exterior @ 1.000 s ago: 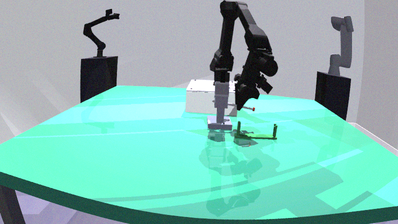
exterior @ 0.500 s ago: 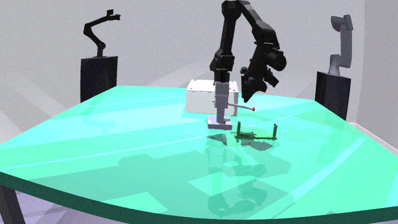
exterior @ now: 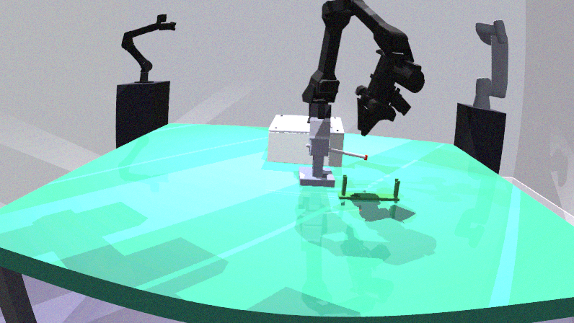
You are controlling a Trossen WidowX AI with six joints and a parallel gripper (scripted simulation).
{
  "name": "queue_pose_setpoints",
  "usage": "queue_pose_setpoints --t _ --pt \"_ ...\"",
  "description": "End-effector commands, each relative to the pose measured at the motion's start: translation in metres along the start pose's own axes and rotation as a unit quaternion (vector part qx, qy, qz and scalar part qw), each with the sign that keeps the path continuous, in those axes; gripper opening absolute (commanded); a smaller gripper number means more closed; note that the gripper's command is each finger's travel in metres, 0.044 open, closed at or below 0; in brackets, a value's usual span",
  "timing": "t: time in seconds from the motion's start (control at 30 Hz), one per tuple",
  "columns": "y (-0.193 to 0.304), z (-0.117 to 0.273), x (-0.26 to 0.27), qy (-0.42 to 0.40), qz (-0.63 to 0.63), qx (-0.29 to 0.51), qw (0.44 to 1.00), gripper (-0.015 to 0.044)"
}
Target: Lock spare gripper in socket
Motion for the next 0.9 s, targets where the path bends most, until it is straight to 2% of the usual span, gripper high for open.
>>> queue_pose_setpoints --t 0.0,0.27,0.87 --pt "0.0 0.0 0.0 0.0 0.0 0.0 1.0 0.0226" --pt "0.0 0.0 0.0 0.0 0.0 0.0 1.0 0.0436" --pt "0.0 0.0 0.0 0.0 0.0 0.0 1.0 0.044"
Point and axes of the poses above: the point midway between the two fingers, 35 mm back from their tips, its own z axis back along the fingers, its own x axis across the jaws, y = z × x, the point moved 4 cm from there along z, back along the fingers, and after that the axes turned 15 degrees about -z, right-handed, at the moved point
